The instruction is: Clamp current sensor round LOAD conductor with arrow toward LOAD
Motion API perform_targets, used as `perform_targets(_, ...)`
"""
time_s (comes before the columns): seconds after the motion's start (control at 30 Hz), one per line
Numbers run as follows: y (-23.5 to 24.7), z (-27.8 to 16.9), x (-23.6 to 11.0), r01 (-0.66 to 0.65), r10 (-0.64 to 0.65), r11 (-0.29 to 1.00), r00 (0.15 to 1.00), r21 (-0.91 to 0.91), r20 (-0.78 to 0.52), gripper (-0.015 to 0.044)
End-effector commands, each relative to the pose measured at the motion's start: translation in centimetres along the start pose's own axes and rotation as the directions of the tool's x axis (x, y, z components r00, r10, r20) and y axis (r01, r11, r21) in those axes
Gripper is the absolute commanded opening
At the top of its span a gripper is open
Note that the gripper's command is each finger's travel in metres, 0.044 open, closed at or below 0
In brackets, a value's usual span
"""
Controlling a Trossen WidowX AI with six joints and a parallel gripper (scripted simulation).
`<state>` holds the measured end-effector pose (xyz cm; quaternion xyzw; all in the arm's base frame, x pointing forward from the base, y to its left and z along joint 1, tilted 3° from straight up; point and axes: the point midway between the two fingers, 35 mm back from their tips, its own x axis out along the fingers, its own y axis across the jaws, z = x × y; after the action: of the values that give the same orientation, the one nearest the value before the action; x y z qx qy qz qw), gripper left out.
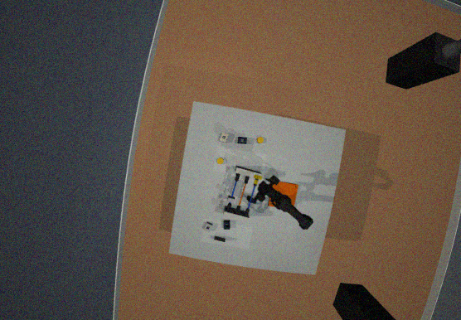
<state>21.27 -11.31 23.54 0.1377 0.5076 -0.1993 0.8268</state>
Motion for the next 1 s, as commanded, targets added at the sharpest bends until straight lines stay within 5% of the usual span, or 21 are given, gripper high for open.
perform_targets(0.0,3.3,-1.4,1.2,-0.04,0.037,0.997,0.999,-0.065,-0.036,0.0294)
perform_targets(0.47,13.7,-10.9,3.7,-0.161,0.113,0.924,0.982,-0.347,-0.154,0.0294)
perform_targets(0.97,14.3,-11.6,5.1,-0.166,0.115,0.918,0.981,-0.36,-0.158,0.0294)
